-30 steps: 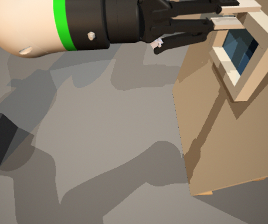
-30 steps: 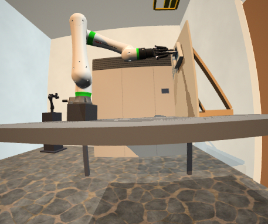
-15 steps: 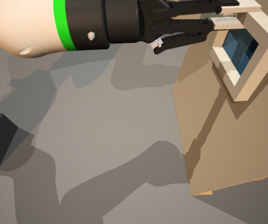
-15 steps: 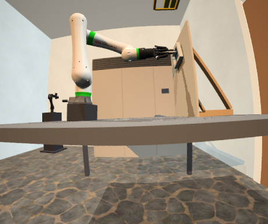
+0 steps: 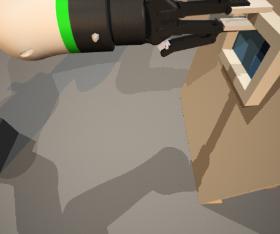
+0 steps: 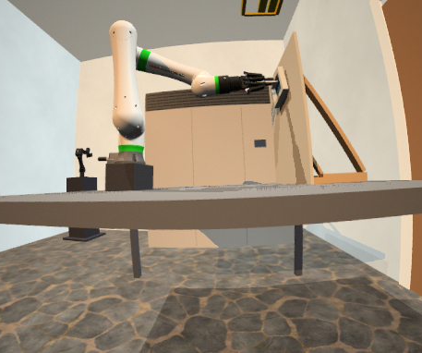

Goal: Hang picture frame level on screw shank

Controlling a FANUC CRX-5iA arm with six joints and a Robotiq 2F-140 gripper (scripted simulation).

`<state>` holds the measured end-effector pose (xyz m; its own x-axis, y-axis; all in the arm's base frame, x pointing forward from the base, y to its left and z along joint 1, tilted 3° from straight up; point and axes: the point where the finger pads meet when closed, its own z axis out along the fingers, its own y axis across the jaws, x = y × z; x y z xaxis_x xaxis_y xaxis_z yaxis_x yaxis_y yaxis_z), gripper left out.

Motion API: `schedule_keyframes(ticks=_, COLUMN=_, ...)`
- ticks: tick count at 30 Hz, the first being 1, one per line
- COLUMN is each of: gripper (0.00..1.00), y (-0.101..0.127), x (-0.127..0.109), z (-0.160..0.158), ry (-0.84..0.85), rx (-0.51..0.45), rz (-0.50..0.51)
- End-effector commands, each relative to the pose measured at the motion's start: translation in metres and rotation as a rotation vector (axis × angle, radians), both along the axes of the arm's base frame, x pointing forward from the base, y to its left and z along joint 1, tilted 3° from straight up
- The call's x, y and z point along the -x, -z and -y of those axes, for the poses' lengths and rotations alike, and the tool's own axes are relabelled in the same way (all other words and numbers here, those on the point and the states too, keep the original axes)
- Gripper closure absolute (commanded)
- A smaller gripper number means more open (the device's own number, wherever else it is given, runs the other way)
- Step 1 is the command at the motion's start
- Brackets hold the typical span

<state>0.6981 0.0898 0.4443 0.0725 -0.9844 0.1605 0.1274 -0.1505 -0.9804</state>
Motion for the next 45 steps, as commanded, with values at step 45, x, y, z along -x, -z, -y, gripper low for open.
schedule_keyframes(ticks=45, gripper=1.00, y=-0.0042, x=0.0004, z=-0.0006, ry=0.000, rx=0.000, rz=0.000)
